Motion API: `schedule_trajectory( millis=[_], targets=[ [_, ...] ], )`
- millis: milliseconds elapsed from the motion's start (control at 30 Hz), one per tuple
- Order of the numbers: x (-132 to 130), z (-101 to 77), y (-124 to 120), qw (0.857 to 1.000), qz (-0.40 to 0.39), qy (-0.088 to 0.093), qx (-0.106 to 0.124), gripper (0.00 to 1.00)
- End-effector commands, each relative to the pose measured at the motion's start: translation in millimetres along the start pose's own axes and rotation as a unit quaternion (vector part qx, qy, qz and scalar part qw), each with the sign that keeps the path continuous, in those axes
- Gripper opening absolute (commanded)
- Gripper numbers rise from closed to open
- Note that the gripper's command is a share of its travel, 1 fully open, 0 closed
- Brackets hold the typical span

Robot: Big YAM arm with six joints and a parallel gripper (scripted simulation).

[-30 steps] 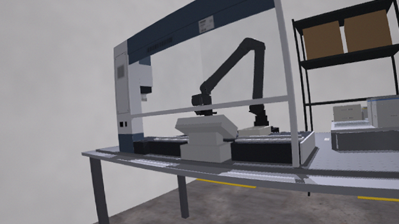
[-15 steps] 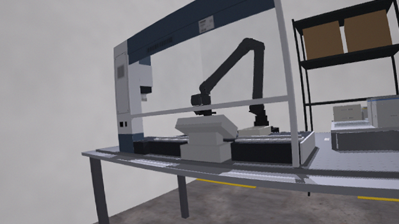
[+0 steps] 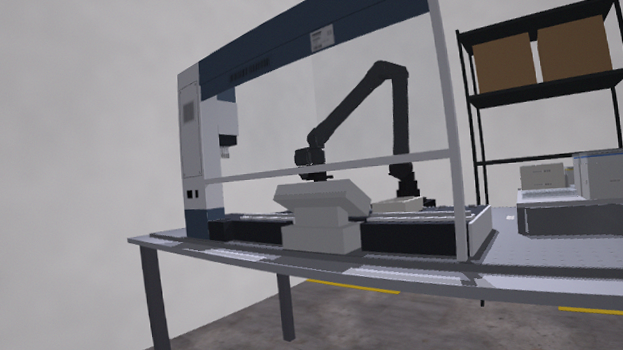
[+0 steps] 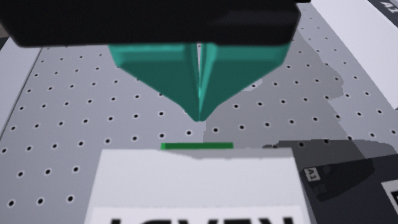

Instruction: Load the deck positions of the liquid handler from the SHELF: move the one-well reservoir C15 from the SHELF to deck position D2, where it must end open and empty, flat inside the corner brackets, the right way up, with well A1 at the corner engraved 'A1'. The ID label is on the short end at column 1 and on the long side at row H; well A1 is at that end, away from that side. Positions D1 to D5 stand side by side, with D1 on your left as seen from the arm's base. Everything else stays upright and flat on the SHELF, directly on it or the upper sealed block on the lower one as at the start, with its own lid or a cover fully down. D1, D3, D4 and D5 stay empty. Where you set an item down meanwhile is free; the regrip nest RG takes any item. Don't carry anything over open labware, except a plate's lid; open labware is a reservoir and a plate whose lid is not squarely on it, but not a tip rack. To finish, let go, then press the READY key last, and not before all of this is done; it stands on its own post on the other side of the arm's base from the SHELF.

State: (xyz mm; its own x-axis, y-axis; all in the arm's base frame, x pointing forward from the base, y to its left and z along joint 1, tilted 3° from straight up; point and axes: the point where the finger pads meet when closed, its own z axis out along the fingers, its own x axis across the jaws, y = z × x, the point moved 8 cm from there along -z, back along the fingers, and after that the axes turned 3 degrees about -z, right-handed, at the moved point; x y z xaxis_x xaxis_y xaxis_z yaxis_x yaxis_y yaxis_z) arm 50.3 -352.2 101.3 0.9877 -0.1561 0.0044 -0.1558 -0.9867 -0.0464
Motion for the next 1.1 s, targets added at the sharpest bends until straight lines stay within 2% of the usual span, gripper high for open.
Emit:
schedule_trajectory(
  millis=[0, 233, 1067],
  targets=[
    [0.2, -15.7, 27.3, 1.0, -0.003, 0.005, -0.023, 0.0],
    [-0.5, -19.4, 33.4, 1.0, -0.003, 0.006, -0.025, 0.0],
    [-0.9, -15.8, 42.0, 1.0, -0.002, 0.005, -0.023, 0.0]
  ],
)
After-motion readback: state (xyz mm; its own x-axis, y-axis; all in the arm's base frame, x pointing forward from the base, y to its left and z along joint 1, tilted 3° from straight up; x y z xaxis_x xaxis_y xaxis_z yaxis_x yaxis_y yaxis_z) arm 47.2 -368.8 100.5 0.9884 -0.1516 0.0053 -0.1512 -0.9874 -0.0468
